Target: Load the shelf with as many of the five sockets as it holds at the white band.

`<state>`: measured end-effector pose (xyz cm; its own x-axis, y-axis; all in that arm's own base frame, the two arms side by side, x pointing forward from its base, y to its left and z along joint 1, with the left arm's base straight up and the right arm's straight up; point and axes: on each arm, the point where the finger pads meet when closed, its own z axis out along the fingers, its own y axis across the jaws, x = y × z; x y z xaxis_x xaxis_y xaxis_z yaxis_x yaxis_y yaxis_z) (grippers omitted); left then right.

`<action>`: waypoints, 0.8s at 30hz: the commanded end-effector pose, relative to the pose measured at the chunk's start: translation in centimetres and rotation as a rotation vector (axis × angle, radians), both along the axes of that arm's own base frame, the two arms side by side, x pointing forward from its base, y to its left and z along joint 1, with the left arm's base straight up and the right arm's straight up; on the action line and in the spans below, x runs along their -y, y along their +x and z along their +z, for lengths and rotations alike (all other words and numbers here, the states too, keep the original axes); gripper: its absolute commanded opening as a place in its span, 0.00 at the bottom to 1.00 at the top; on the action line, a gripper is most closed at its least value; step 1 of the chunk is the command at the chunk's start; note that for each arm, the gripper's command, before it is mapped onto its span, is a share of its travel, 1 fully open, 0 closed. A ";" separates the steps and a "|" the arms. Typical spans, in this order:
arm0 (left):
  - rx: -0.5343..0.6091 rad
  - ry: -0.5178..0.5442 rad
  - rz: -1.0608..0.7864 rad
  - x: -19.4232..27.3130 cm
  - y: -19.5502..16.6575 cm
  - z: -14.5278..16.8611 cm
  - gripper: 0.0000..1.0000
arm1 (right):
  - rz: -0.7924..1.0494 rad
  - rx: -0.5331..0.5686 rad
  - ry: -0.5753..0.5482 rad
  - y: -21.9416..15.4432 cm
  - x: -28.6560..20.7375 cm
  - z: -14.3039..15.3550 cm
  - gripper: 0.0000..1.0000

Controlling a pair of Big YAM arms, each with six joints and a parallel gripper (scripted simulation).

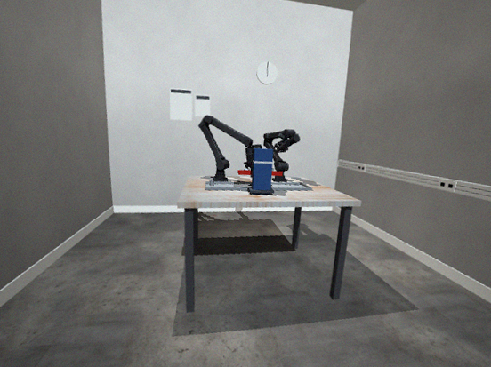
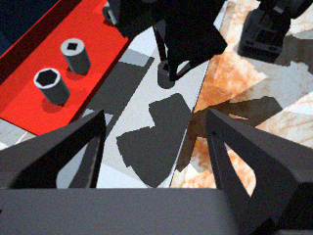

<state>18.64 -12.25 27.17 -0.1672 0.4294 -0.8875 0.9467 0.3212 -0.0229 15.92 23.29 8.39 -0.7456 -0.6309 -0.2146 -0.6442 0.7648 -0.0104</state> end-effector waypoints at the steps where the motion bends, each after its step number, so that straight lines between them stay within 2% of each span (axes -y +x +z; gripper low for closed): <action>1: 0.069 0.007 -0.030 -0.3 -0.4 0.9 0.65 | -0.016 0.019 0.025 0.8 -0.9 -1.6 0.27; 4: 0.066 0.005 -0.030 -0.3 -0.5 0.7 0.65 | -0.016 0.027 0.038 1.2 -1.5 -1.5 0.27; 16: 0.046 -0.014 -0.010 -0.6 -1.3 -0.7 0.65 | -0.016 0.020 0.026 0.8 -1.0 -4.9 0.27; 24: 0.057 -0.015 -0.011 -0.6 -1.2 -0.2 0.65 | -0.026 0.023 0.036 0.7 -0.8 -5.1 0.27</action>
